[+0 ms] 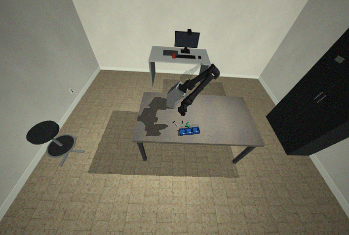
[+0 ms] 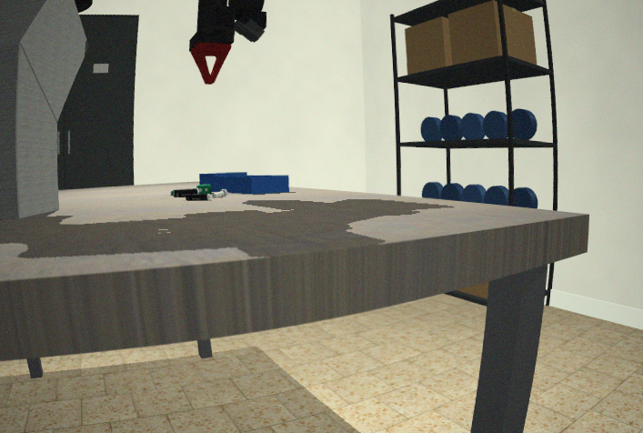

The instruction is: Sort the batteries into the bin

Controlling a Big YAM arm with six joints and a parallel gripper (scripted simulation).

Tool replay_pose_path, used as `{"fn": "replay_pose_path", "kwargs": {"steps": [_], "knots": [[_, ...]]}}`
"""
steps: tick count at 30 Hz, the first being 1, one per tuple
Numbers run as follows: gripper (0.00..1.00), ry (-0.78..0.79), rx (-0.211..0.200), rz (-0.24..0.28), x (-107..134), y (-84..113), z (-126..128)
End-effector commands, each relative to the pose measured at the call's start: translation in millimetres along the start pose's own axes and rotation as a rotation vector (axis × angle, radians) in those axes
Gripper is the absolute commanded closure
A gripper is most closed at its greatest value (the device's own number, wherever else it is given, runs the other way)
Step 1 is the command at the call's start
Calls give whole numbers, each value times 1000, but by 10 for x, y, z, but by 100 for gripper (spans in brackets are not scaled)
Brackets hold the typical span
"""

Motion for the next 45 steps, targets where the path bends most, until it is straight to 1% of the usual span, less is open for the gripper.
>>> {"fn": "replay_pose_path", "kwargs": {"steps": [1, 6, 8, 33, 34, 36, 38, 40, 41, 45], "knots": [[91, -8, 1, -8, -32, 51, 8], [91, -6, 0, -7, -14, 54, 30], [91, -11, -3, 2, 18, 28, 28], [91, 3, -1, -6, 14, 33, 71], [91, 84, 5, -18, -163, -62, 36], [91, 180, 5, -16, -264, -193, 53], [91, 187, 4, -16, -365, -323, 69], [91, 187, 4, -16, -365, -323, 69], [91, 164, 3, -16, -417, -388, 76], [91, 163, 1, -14, -622, -646, 106]]}}
Point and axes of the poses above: the point where the finger pads meet when closed, its own y axis back along the fingers, its own z axis across the jaws, x = y × z, the point moved 6 cm from there along y, back along the fingers, and after that the axes turned 9 degrees about y, right-handed, at the moved point
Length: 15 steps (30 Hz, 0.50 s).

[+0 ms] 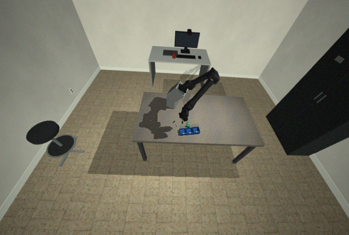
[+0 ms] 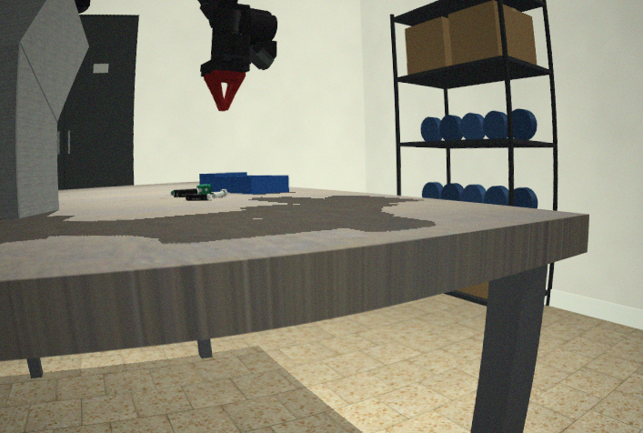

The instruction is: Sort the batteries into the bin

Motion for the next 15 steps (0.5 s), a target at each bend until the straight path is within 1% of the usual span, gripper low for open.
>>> {"fn": "replay_pose_path", "kwargs": {"steps": [1, 10, 12, 15], "knots": [[91, 4, 9, -28, -315, -203, -40], [91, 2, 7, -28, -800, -770, -55], [91, 2, 7, -28, -800, -770, -55], [91, 2, 7, -28, -956, -944, -63]]}}
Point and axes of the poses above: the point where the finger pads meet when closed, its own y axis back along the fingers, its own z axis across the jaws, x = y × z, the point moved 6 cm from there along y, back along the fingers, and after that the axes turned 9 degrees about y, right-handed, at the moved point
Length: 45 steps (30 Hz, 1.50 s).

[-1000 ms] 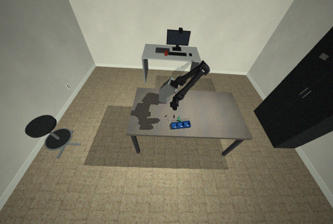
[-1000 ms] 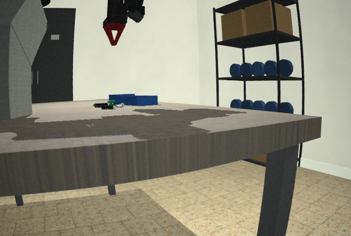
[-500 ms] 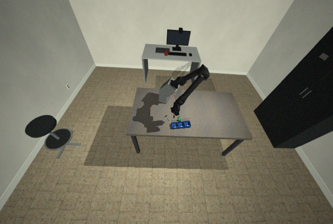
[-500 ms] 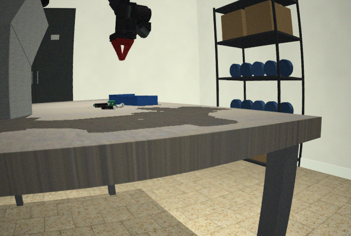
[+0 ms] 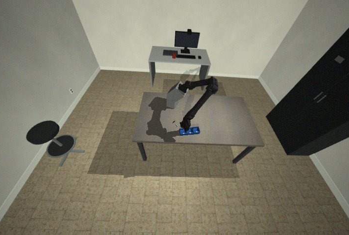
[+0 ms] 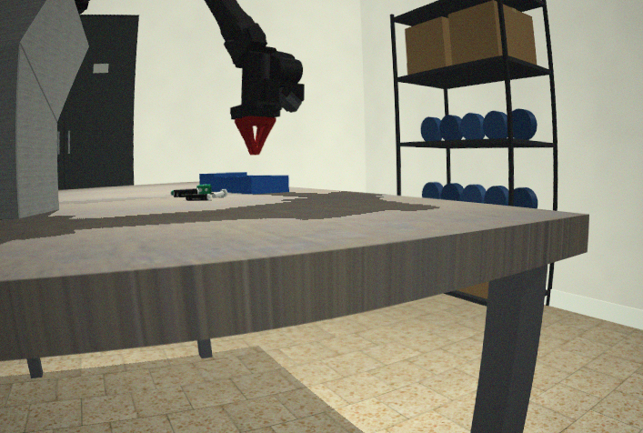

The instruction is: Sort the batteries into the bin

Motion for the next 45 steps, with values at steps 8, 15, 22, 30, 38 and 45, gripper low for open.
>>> {"fn": "replay_pose_path", "kwargs": {"steps": [8, 15, 22, 30, 38, 45], "knots": [[91, -9, 7, -27, -220, -148, -24], [91, -12, 8, -27, -213, -275, -38], [91, -11, 6, -24, -203, -474, -22], [91, -19, 9, -28, -200, -605, -64], [91, -15, 9, -30, -213, -518, -62], [91, -15, 9, -30, -208, -519, -64]]}}
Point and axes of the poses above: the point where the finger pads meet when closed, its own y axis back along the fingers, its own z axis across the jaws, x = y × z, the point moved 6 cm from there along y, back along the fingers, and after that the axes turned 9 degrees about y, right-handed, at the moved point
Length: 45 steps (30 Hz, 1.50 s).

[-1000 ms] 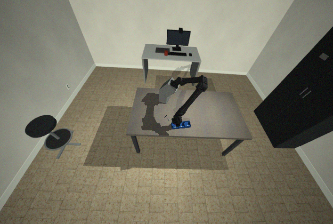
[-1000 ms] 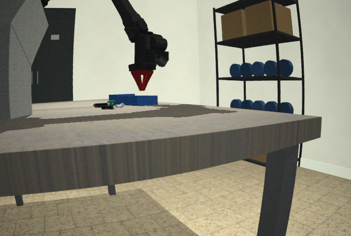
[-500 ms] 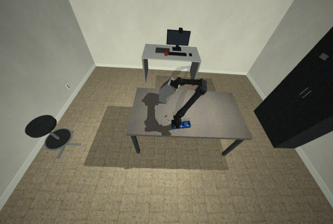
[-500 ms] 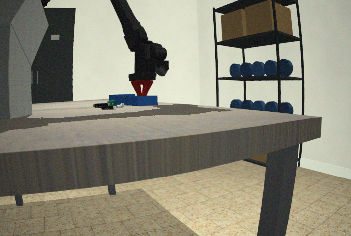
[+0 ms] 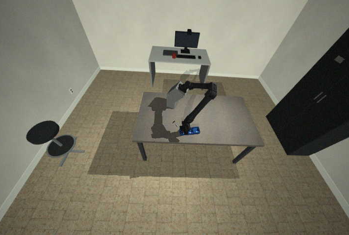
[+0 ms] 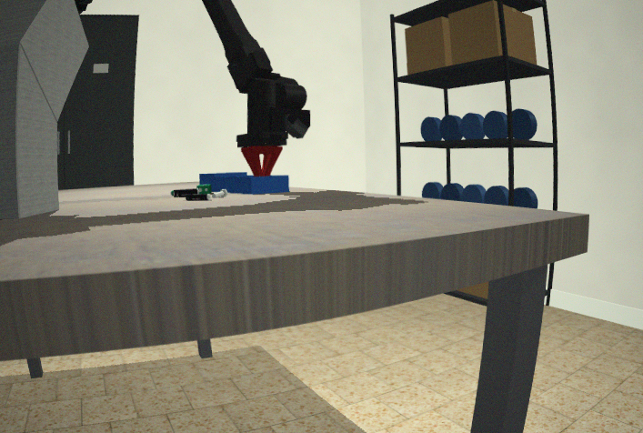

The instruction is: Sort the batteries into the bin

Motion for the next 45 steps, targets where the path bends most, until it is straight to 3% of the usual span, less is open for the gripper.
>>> {"fn": "replay_pose_path", "kwargs": {"steps": [1, 33, 35, 45], "knots": [[91, 2, 6, -19, -64, 52, -27], [91, -8, 11, -16, 23, 38, -102], [91, 1, 14, -30, -66, 182, -75], [91, -2, 10, -26, -53, 288, -70]]}}
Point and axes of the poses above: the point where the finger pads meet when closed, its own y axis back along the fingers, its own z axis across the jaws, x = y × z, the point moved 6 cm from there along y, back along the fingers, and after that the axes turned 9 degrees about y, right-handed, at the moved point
